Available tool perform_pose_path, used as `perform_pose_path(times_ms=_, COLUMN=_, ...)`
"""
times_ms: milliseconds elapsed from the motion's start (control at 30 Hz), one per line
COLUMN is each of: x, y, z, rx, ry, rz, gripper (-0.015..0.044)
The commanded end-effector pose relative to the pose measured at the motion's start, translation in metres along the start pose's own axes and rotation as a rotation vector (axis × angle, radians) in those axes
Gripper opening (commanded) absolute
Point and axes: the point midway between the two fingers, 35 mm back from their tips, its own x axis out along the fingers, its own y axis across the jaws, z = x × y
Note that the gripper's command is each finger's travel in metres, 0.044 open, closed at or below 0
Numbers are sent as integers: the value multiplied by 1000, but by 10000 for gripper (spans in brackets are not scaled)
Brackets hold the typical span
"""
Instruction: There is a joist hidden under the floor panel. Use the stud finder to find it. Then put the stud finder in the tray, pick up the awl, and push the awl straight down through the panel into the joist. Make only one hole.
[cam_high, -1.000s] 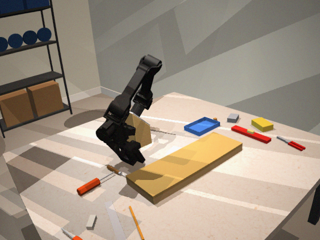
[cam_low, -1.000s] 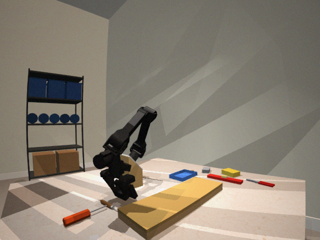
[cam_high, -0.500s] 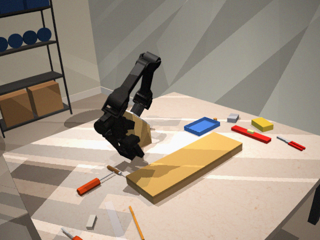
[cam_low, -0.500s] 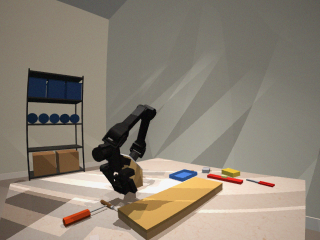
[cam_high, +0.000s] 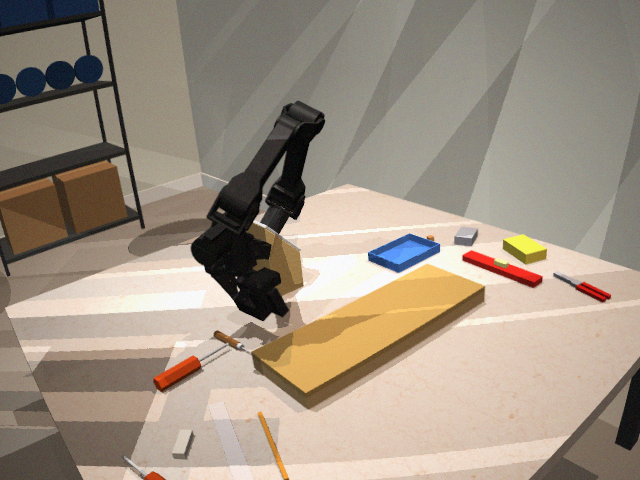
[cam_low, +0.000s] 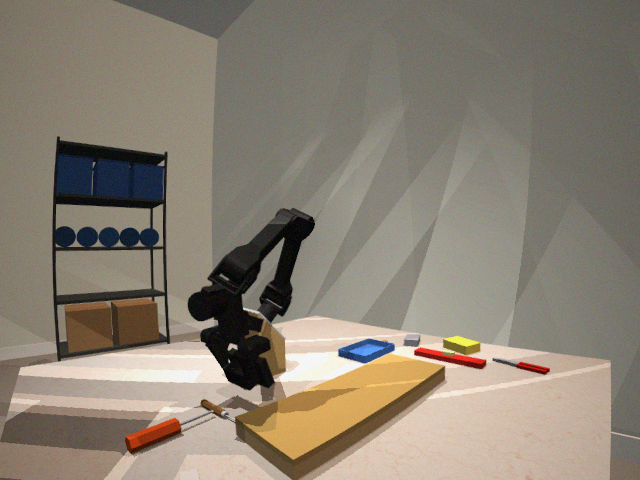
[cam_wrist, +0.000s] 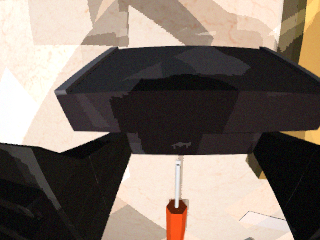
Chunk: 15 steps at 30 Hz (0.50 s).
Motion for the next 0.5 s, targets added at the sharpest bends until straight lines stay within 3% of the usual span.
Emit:
perform_pose_path(times_ms=0, x=-3, y=-1, z=0, rx=-2, ry=31, rz=2, gripper=0)
perform_pose_path(times_ms=467, x=0, y=-1, z=2, rx=1, ry=90, rz=2, gripper=0)
